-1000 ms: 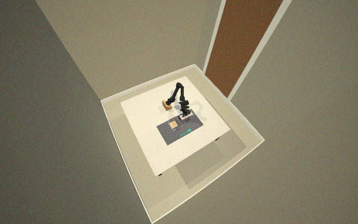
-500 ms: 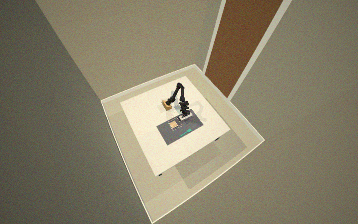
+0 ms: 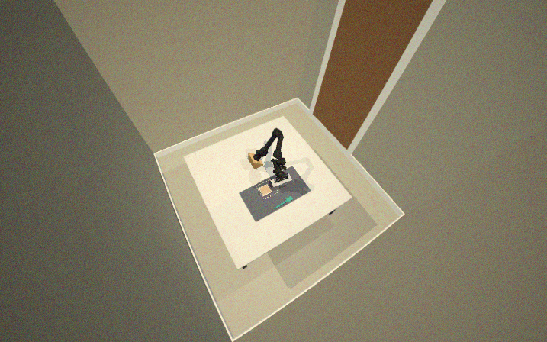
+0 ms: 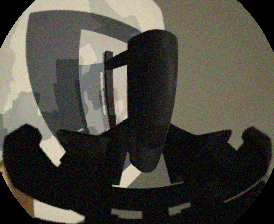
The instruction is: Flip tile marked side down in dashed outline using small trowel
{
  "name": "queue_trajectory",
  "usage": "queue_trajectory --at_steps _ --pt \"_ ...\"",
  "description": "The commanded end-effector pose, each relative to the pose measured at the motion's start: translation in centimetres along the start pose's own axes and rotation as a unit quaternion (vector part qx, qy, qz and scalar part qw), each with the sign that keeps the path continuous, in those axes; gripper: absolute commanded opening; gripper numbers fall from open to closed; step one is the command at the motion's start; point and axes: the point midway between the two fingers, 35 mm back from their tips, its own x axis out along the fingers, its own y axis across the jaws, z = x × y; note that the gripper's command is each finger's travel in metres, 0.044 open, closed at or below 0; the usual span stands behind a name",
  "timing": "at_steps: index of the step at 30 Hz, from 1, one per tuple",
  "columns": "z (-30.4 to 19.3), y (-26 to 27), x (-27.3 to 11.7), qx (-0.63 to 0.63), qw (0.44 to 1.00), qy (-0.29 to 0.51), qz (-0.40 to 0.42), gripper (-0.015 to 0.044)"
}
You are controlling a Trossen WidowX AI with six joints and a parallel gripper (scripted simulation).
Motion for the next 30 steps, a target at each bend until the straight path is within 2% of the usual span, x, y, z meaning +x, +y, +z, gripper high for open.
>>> queue_trajectory --at_steps 1,30 --pt "-0.8 -1.5 0.2 -0.007 1.0 0.0 -0.008 0.0" --pt "-9.8 -4.4 2.7 -0.031 0.999 0.009 0.012 0.0"
